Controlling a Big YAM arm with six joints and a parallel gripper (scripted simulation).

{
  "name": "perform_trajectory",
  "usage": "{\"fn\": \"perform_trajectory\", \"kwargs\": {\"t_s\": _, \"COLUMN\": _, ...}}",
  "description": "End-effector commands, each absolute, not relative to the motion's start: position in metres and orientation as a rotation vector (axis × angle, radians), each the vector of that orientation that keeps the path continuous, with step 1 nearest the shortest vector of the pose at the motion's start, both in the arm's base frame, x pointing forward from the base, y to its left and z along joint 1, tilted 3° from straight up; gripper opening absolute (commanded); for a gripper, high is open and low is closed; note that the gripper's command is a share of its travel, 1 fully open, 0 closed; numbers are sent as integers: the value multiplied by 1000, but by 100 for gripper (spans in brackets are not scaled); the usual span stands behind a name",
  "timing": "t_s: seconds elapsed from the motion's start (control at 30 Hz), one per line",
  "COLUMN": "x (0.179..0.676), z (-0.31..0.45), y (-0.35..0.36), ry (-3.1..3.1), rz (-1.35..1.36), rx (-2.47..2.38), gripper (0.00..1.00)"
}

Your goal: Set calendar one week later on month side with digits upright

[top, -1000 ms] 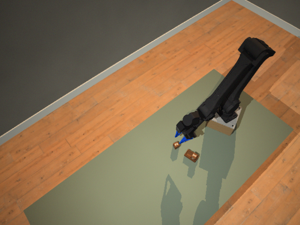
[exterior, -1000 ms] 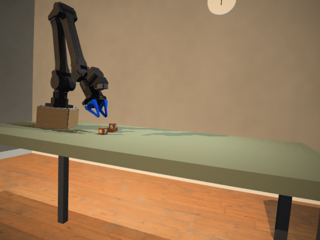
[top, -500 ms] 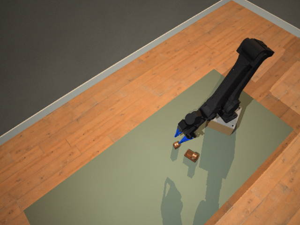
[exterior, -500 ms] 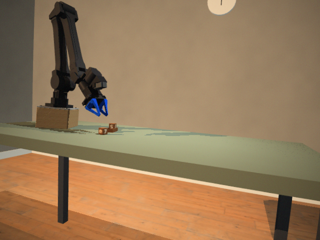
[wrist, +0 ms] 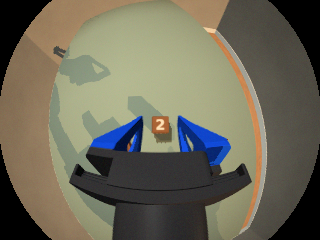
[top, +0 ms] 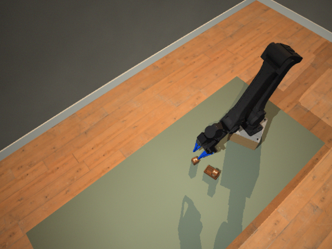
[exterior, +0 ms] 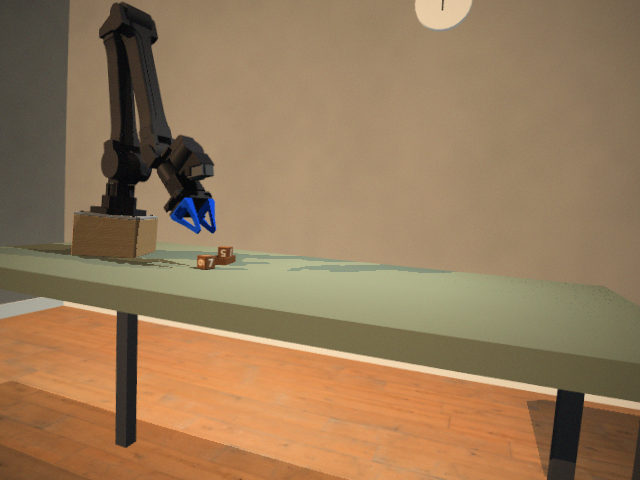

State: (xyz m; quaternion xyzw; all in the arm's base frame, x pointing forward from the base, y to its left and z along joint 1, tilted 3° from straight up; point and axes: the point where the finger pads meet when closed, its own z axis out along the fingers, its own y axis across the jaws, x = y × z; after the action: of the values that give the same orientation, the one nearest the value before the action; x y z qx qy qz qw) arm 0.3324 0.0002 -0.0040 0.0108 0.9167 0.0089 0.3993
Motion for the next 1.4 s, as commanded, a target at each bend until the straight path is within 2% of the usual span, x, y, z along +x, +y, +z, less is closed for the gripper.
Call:
{"fn": "perform_trajectory", "kwargs": {"t_s": 0.0, "x": 341, "z": 0, "y": 4, "ry": 2291, "rz": 30, "rx": 23, "gripper": 46}}
{"fn": "perform_trajectory", "kwargs": {"t_s": 1.37, "x": 342, "z": -61, "y": 6, "ry": 2293, "rz": 30, "rx": 23, "gripper": 46}}
